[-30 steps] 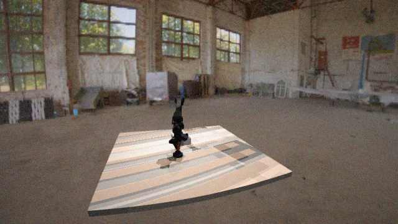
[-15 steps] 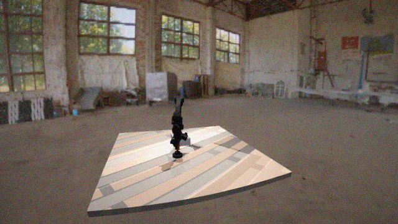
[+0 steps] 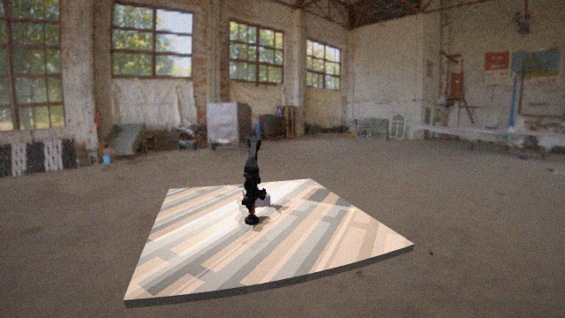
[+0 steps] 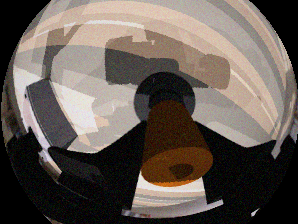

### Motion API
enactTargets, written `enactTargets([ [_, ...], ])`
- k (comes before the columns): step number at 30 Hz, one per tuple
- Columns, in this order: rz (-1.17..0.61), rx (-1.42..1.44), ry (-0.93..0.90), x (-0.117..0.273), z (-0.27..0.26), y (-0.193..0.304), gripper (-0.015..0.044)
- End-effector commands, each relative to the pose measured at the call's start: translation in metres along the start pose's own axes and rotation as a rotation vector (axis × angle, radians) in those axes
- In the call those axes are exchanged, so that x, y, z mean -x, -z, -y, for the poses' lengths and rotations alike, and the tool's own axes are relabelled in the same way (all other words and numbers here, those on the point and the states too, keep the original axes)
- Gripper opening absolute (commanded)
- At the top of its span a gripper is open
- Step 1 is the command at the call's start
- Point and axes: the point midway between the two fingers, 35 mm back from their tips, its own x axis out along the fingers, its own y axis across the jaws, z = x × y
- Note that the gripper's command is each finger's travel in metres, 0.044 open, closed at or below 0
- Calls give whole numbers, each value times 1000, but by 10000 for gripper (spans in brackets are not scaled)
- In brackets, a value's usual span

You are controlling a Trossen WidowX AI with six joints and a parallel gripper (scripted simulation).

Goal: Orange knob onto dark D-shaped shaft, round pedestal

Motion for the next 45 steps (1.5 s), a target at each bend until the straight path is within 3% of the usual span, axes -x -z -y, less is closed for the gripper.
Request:
enactTargets([
  [1,2,5,2,0,0,0,0],
  [10,2,14,2,5,-3,0,0],
  [17,2,215,3,6,-1,0,0],
  [45,2,215,3,2,-2,0,0],
])
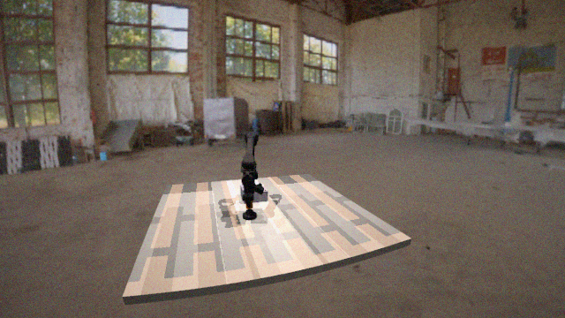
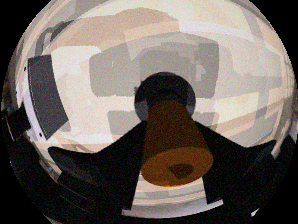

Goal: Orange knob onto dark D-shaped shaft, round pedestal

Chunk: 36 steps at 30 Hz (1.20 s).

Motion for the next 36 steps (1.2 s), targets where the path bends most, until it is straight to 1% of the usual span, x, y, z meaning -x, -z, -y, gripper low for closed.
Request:
enactTargets([
  [1,2,4,1,3,-2,0,0],
  [6,2,30,1,5,-1,0,0],
  [12,2,214,1,6,0,0,0],
  [36,2,214,1,0,0,0,0],
])
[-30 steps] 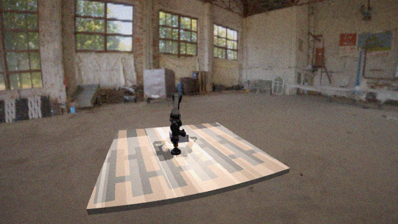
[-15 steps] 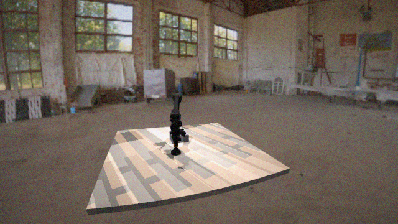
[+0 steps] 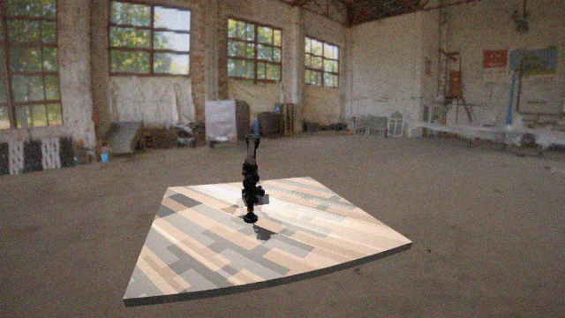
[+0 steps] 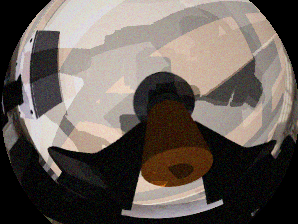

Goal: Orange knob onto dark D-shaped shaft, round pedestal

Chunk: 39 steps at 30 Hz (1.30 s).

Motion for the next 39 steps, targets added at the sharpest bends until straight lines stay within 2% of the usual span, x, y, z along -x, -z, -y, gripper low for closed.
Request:
enactTargets([
  [1,1,5,1,-1,-1,0,0],
  [11,1,14,1,4,-4,-1,0],
  [18,1,214,1,6,-4,-1,0],
  [39,1,214,2,0,2,0,0],
])
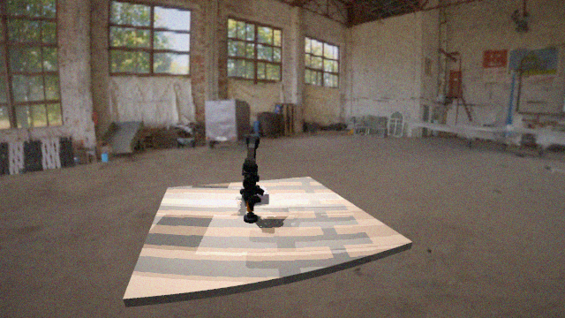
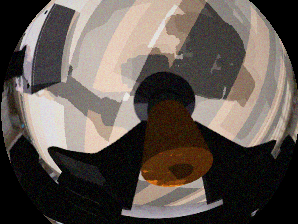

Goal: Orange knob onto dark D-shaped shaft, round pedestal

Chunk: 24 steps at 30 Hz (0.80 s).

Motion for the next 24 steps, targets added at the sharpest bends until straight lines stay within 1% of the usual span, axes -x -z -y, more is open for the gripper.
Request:
enactTargets([
  [1,-1,5,6,-1,2,1,0],
  [13,-1,14,5,4,1,0,0],
  [19,-1,204,5,5,-2,-1,0],
  [24,-1,214,5,3,-3,-2,0],
])
